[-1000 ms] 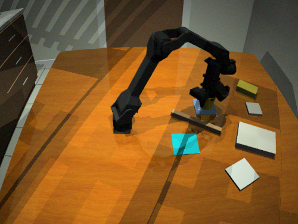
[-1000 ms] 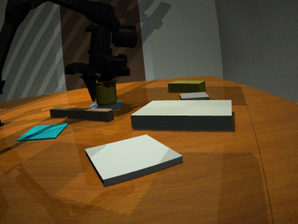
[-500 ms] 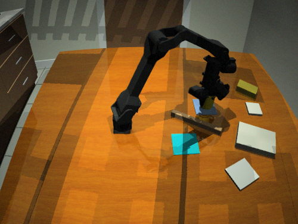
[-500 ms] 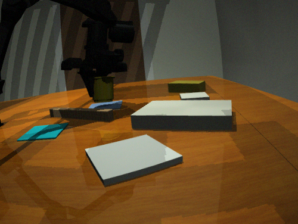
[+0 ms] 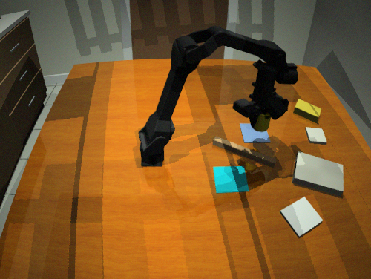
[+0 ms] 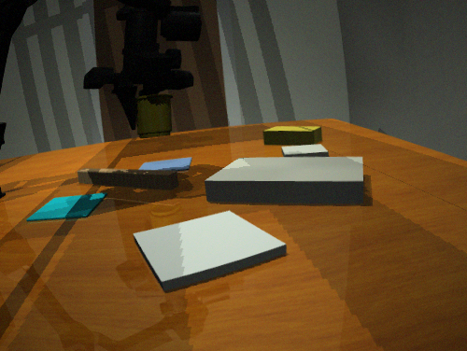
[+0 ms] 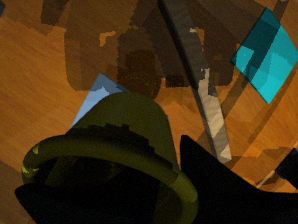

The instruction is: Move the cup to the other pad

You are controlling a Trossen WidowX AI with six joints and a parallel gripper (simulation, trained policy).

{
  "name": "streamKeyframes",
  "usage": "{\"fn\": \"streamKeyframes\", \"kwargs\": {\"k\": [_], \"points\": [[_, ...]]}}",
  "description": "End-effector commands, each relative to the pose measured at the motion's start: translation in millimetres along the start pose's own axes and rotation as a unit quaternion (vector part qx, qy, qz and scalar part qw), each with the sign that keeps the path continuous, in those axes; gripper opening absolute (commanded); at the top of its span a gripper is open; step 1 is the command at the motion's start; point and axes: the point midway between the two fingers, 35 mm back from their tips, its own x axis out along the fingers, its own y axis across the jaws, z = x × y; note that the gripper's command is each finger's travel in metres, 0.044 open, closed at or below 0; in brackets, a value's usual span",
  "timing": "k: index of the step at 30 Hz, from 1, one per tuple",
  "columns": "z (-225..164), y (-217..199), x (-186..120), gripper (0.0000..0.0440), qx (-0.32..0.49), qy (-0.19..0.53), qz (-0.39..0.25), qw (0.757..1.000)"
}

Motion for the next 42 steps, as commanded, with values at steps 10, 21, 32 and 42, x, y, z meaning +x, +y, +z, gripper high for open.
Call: {"fn": "streamKeyframes", "kwargs": {"k": [10, 21, 32, 42], "points": [[24, -15, -17, 0.0000, 0.055, -0.004, 0.023, 0.998], [48, -33, -21, 0.0000, 0.097, -0.009, 0.039, 0.994], [67, -55, -17, 0.0000, 0.134, -0.011, 0.050, 0.990], [79, -76, -10, 0.0000, 0.164, -0.012, 0.056, 0.985]]}}
